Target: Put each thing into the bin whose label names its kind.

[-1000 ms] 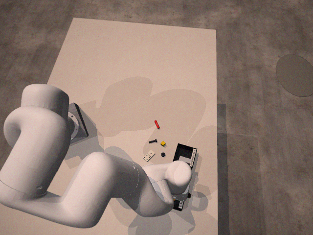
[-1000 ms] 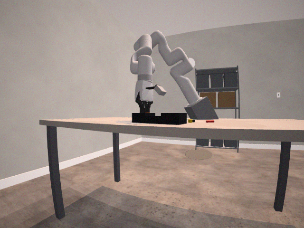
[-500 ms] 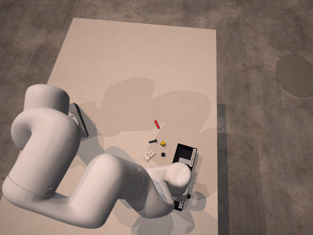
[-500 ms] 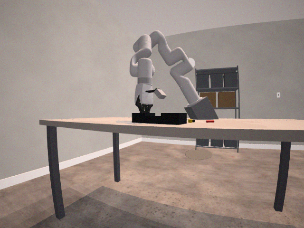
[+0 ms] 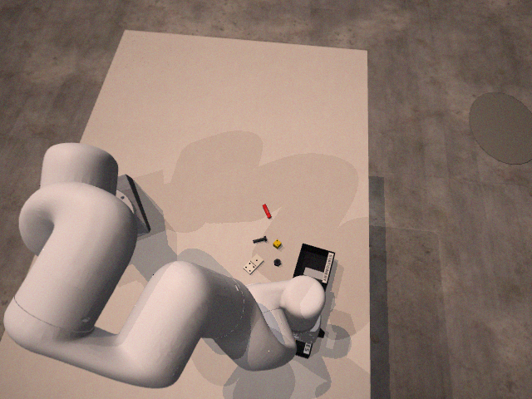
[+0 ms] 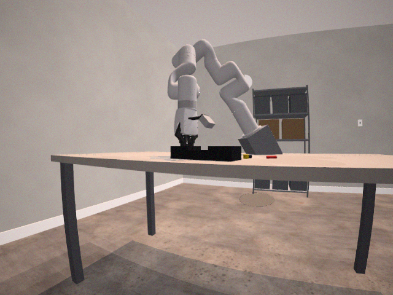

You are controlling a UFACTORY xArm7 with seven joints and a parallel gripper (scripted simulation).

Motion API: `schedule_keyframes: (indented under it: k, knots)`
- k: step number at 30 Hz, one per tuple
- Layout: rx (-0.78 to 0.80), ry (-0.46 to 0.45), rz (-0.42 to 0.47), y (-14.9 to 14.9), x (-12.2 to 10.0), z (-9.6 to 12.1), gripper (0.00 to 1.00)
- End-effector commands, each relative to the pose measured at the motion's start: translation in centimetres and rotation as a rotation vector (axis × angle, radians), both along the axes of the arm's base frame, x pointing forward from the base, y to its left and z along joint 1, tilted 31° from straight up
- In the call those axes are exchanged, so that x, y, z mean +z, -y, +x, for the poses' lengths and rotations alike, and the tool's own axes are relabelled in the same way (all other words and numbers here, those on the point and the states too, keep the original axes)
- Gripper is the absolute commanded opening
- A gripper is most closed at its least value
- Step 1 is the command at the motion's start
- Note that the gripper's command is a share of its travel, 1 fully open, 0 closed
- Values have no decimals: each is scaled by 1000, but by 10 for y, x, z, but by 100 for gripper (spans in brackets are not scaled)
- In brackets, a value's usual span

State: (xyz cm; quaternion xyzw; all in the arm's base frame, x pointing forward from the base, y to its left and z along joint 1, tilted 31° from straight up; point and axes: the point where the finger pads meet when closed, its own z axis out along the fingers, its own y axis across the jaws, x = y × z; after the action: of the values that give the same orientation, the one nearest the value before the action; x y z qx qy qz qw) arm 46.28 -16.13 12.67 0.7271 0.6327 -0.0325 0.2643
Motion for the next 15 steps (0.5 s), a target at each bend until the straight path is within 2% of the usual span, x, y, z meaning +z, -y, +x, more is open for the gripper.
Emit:
schedule_keyframes:
  k: [1,15]
  knots:
    - [2,3,0,-1,1,1,33]
    - [2,3,0,-4,8,-1,33]
